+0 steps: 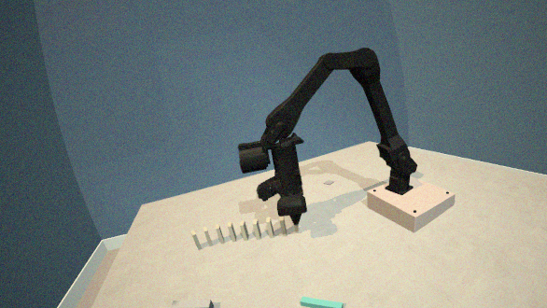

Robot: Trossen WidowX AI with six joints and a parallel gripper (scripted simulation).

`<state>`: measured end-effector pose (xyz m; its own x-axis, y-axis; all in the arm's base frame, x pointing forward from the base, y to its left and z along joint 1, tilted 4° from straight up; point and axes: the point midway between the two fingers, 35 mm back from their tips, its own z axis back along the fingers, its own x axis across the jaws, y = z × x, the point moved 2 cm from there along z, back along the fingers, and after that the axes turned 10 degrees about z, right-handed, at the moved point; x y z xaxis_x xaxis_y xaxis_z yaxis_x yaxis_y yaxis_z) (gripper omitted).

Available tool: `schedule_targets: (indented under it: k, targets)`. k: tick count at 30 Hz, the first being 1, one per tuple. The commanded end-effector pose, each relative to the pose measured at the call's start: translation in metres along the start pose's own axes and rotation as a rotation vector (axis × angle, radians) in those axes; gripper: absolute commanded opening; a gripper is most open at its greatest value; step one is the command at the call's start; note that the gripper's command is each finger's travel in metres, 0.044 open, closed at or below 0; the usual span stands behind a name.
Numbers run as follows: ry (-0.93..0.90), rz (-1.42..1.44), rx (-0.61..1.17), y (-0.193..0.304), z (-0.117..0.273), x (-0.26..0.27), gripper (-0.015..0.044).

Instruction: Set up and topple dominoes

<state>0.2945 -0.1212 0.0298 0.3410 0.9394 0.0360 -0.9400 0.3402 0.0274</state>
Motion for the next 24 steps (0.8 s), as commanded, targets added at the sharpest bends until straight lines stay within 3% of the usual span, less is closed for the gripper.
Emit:
schedule_targets:
  k: [1, 7, 19, 24]
  targets:
    - [0.001, -0.001, 0.003, 0.001, -0.004, 0.000, 0.0107]
    - [0.001, -0.001, 0.003, 0.001, -0.004, 0.000, 0.0107]
    - [0.001, -0.001, 0.003, 0.001, -0.004, 0.000, 0.0422]
    - [0.001, -0.001, 0.002, -0.002, 0.006, 0.000, 0.0440]
